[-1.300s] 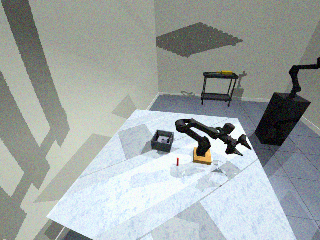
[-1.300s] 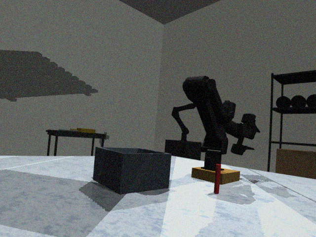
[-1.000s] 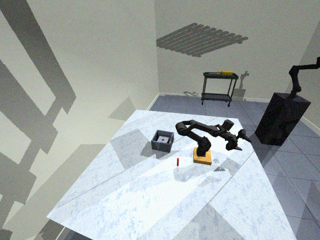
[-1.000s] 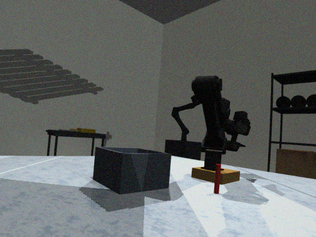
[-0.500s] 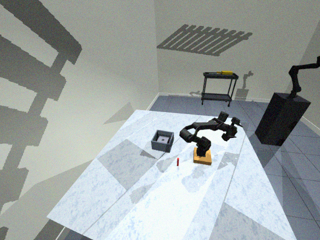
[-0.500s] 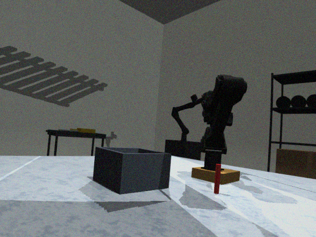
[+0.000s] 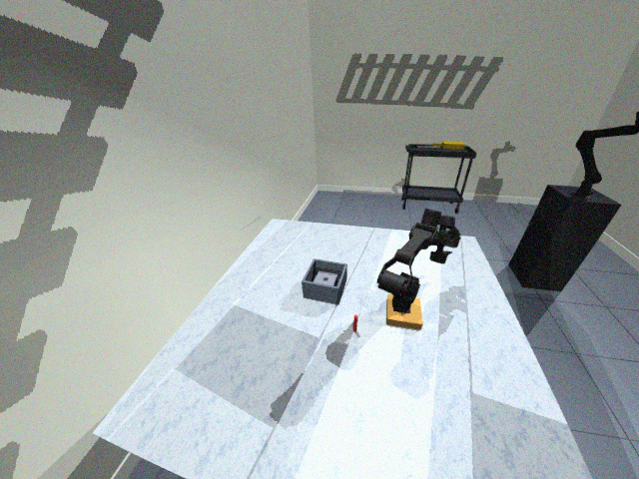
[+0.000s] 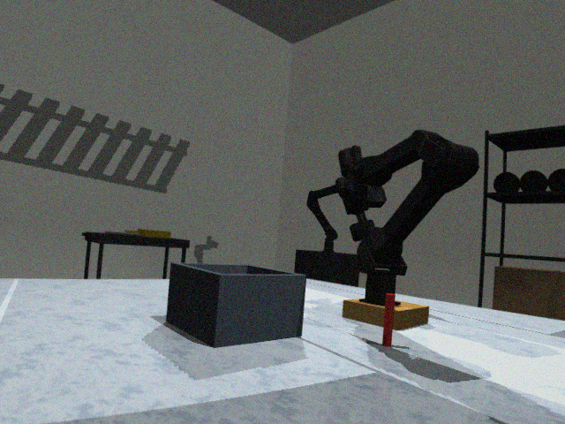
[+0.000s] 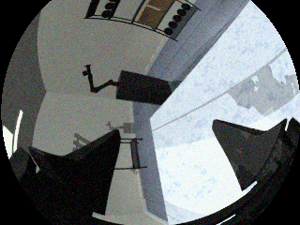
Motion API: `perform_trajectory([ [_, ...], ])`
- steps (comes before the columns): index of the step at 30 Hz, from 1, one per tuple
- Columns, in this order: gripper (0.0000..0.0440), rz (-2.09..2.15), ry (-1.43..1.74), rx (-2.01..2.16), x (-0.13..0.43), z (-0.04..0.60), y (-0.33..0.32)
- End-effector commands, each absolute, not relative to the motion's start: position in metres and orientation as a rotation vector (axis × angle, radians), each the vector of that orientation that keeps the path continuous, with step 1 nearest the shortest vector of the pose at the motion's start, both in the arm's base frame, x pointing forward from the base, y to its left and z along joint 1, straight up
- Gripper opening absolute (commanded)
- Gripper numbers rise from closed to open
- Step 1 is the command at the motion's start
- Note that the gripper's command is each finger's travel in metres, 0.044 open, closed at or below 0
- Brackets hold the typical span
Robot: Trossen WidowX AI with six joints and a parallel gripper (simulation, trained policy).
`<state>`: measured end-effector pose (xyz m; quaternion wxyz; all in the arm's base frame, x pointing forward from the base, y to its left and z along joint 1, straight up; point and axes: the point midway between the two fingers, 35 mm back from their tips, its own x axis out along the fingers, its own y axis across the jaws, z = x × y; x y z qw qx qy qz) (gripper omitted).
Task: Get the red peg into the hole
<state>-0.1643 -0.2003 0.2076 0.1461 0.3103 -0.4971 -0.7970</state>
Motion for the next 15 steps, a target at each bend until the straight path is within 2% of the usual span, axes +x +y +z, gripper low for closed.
perform_trajectory([
  [1, 0.0440, -2.235, -1.295, 0.946, -0.142, 0.216, -0.216],
  [15, 0.0440, -1.979, -0.801, 1.096, -0.043, 0.233, -0.247],
])
